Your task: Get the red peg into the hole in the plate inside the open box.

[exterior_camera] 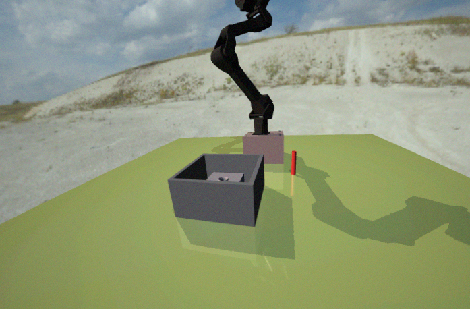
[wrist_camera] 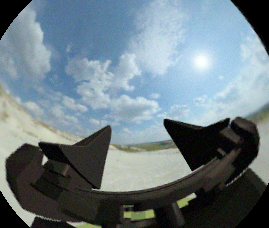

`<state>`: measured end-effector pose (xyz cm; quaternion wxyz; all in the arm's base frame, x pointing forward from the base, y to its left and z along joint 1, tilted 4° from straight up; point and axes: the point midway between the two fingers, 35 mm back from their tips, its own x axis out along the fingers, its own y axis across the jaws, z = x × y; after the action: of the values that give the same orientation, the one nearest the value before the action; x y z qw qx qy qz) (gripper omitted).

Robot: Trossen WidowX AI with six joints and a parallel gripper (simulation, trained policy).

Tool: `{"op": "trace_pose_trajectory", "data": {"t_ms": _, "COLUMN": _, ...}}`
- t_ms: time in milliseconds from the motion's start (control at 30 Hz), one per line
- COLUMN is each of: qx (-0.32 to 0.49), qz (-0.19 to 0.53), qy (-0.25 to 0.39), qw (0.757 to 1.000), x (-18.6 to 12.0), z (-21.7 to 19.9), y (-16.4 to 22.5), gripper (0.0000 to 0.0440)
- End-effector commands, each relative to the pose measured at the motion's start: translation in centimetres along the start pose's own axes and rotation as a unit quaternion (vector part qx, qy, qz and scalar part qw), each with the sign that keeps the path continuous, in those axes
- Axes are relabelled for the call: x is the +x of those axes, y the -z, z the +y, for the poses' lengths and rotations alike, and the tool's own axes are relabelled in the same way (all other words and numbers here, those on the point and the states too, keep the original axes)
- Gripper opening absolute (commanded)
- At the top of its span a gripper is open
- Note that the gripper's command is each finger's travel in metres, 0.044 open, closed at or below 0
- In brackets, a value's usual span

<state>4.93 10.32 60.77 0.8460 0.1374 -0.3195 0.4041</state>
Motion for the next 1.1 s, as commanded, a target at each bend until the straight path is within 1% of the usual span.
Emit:
{"op": "trace_pose_trajectory", "data": {"t_ms": 0, "qx": -0.004, "qz": 0.001, "qy": 0.0, "qw": 1.0, "x": 0.0, "z": 0.1, "y": 0.1, "gripper": 0.0419}}
{"op": "trace_pose_trajectory", "data": {"t_ms": 33, "qx": -0.009, "qz": 0.001, "qy": 0.0, "qw": 1.0, "x": -0.1, "z": 0.2, "y": 0.2, "gripper": 0.0439}}
{"op": "trace_pose_trajectory", "data": {"t_ms": 133, "qx": -0.024, "qz": -0.003, "qy": -0.003, "qw": 1.0, "x": -0.2, "z": 1.2, "y": 0.5, "gripper": 0.044}}
{"op": "trace_pose_trajectory", "data": {"t_ms": 267, "qx": -0.053, "qz": -0.006, "qy": -0.023, "qw": 0.998, "x": -0.3, "z": 3.7, "y": 1.4, "gripper": 0.044}}
{"op": "trace_pose_trajectory", "data": {"t_ms": 467, "qx": -0.104, "qz": 0.011, "qy": -0.063, "qw": 0.992, "x": -0.1, "z": 7.7, "y": 4.7, "gripper": 0.044}}
{"op": "trace_pose_trajectory", "data": {"t_ms": 600, "qx": -0.132, "qz": 0.042, "qy": -0.091, "qw": 0.986, "x": 0.0, "z": 9.8, "y": 8.1, "gripper": 0.044}}
{"op": "trace_pose_trajectory", "data": {"t_ms": 767, "qx": -0.153, "qz": 0.104, "qy": -0.12, "qw": 0.975, "x": 0.1, "z": 11.3, "y": 13.5, "gripper": 0.044}}
{"op": "trace_pose_trajectory", "data": {"t_ms": 900, "qx": -0.154, "qz": 0.169, "qy": -0.134, "qw": 0.964, "x": -0.2, "z": 11.5, "y": 18.4, "gripper": 0.044}}
{"op": "trace_pose_trajectory", "data": {"t_ms": 1067, "qx": -0.136, "qz": 0.266, "qy": -0.133, "qw": 0.945, "x": -1.2, "z": 10.4, "y": 24.5, "gripper": 0.044}}
